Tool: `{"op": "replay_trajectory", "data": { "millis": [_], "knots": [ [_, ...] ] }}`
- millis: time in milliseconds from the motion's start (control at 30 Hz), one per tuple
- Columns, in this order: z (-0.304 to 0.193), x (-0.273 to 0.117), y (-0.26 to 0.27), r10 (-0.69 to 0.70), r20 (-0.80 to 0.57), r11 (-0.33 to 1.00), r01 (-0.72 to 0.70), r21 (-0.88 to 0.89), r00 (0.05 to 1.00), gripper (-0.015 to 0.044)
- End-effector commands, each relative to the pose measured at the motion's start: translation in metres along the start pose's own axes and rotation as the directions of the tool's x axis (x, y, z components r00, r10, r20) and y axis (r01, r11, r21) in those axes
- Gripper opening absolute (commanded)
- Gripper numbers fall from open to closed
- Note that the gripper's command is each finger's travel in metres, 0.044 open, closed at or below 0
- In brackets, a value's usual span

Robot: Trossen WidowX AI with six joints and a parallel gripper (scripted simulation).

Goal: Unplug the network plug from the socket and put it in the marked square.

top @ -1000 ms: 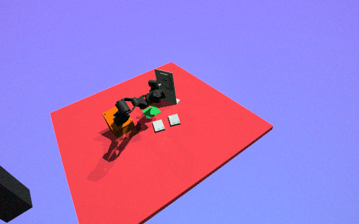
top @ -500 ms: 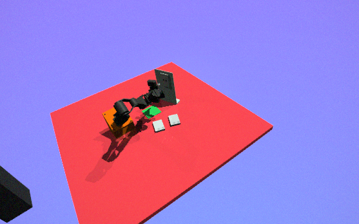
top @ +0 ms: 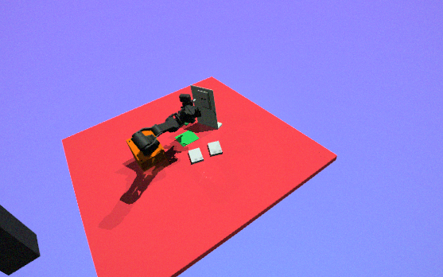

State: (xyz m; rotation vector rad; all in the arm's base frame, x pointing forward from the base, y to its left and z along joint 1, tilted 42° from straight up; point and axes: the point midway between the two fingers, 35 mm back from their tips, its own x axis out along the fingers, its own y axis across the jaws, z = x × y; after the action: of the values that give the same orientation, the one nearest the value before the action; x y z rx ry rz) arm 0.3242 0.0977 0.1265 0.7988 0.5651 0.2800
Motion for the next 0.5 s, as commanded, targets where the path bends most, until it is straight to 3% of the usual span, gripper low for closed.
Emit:
{"op": "replay_trajectory", "data": {
  "millis": [0, 233, 467],
  "knots": [
    [0.001, -0.007, 0.013, 0.003, 0.01, 1.0, -0.003, 0.001, 1.0, 0.0],
    [-0.002, -0.009, 0.016, -0.013, 0.01, 1.0, 0.012, 0.014, 1.0, 0.0],
    [-0.018, 0.003, -0.016, -0.186, 0.008, 0.974, 0.183, 0.132, 0.983, 0.0]
  ]
}}
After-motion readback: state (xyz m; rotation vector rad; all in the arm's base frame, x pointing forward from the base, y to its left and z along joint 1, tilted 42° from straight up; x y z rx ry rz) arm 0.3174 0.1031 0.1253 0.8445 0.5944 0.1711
